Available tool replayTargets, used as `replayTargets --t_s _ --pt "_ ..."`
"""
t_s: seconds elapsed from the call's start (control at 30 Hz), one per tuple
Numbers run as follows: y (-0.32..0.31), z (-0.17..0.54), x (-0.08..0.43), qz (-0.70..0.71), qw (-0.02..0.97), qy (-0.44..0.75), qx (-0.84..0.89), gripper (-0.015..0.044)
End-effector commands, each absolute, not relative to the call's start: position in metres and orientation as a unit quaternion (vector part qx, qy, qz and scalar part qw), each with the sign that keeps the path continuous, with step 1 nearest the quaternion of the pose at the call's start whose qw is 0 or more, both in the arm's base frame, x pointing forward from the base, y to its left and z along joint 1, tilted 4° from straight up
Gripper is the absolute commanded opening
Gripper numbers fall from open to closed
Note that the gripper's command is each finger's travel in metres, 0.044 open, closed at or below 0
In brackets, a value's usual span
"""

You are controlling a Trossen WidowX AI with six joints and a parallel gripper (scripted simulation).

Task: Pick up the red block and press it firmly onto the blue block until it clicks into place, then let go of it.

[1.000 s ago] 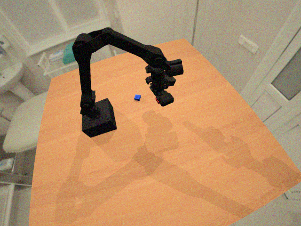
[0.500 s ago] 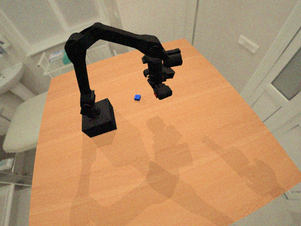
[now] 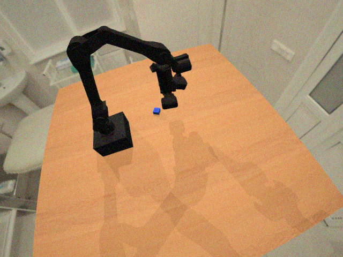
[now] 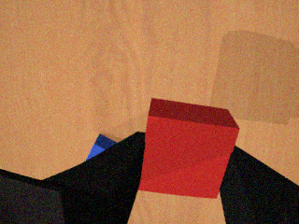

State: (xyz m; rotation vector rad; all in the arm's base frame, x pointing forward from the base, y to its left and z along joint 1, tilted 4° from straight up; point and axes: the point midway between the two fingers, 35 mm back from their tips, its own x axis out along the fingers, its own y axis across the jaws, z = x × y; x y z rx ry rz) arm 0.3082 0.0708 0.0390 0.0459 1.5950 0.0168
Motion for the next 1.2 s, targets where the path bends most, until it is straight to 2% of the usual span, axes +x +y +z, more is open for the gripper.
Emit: replayTargets --t_s 0.0,0.57,1.17 --pt "0.086 0.033 0.293 -0.02 0.697 0.715 0.053 0.0" --pt "0.124 0.008 0.231 -0.125 0.678 0.707 0.158 0.0" --pt "0.126 -0.022 0.231 -0.126 0.678 0.707 0.158 0.0"
